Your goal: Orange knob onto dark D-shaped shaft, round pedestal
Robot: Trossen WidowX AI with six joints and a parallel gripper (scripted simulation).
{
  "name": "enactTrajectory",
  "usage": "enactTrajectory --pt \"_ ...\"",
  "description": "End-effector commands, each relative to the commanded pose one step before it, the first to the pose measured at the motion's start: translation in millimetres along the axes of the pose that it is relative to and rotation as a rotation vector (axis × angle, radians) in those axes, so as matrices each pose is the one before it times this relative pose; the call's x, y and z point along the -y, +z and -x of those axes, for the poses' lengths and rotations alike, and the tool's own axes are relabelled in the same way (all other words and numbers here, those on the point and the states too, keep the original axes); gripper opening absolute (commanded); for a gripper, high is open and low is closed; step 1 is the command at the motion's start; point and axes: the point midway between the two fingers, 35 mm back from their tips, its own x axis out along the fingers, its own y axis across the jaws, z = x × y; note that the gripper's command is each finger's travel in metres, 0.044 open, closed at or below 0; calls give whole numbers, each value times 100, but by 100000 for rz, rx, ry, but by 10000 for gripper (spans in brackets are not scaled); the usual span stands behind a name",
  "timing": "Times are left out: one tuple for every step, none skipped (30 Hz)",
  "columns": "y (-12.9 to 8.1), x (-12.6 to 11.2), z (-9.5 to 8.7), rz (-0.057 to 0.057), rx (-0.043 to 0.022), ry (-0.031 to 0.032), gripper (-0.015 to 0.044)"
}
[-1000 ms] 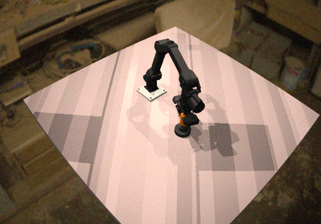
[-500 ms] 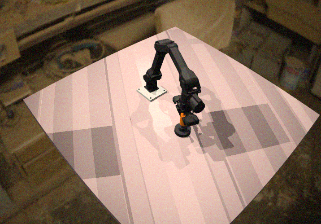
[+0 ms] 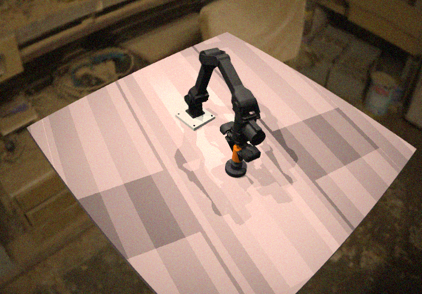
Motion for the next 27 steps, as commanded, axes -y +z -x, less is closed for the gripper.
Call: enactTrajectory --pt "-42 -37 -117 4231 -192 -186 0" --pt "0 7 -42 0 0 -1 0" --pt "0 9 -37 0 0 -1 0" --pt "0 11 -35 0 0 -1 0" --pt "0 12 -31 0 0 -1 0" --pt "0 12 -26 0 0 -1 0" --pt "0 10 -20 0 0 -1 0" --pt "1 6 -15 0 0 0 0" --pt "1 1 -18 0 0 0 0" --pt "1 -2 72 0 0 0 0" --pt "0 0 0 0 0 0 0" --pt "0 0 0 0 0 0 0" --pt "0 0 0 0 0 0 0" --pt "5 -2 -45 0 1 0 0" --pt "0 0 0 0 0 0 0" --pt "0 0 0 0 0 0 0" --pt "0 0 0 0 0 0 0" --pt "0 0 0 0 0 0 0" --pt "0 0 0 0 0 0 0" --pt "0 0 0 0 0 0 0" --pt "9 6 0 0 1 -1 0" --pt "1 1 -42 0 0 0 0" --pt "0 0 0 0 0 0 0" --pt "0 0 0 0 0 0 0" --pt "0 0 0 0 0 0 0" --pt "0 0 0 0 0 0 0" --pt "0 0 0 0 0 0 0"
